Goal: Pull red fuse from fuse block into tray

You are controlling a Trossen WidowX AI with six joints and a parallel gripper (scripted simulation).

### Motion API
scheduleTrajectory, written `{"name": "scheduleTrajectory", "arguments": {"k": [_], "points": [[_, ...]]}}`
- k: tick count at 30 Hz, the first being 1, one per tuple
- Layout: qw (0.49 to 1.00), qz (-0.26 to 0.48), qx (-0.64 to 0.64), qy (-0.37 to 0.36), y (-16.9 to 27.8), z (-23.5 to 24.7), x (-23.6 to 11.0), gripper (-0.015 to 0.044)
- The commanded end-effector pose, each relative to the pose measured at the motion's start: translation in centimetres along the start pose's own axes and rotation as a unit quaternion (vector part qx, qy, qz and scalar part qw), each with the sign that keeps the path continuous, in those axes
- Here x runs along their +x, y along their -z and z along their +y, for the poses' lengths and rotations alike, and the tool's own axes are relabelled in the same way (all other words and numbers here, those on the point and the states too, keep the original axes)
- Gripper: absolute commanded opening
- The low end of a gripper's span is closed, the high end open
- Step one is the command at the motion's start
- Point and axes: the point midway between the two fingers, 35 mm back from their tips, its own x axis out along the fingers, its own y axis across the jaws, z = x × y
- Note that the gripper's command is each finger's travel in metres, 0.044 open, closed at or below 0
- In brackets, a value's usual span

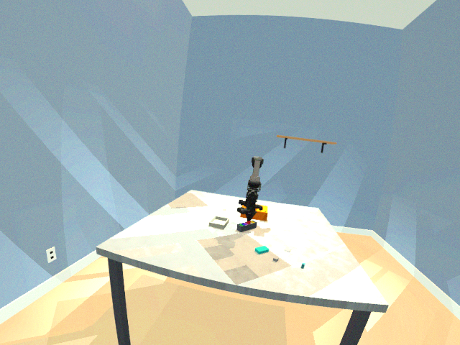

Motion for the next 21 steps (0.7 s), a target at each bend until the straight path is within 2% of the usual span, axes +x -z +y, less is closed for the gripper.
{"name": "scheduleTrajectory", "arguments": {"k": [1, 21], "points": [[1.000, 0.001, 0.000, 0.001, 0.03, 0.00, -0.29, 0.0000], [1.000, 0.001, 0.000, 0.001, 0.03, -0.02, -1.28, 0.0000]]}}
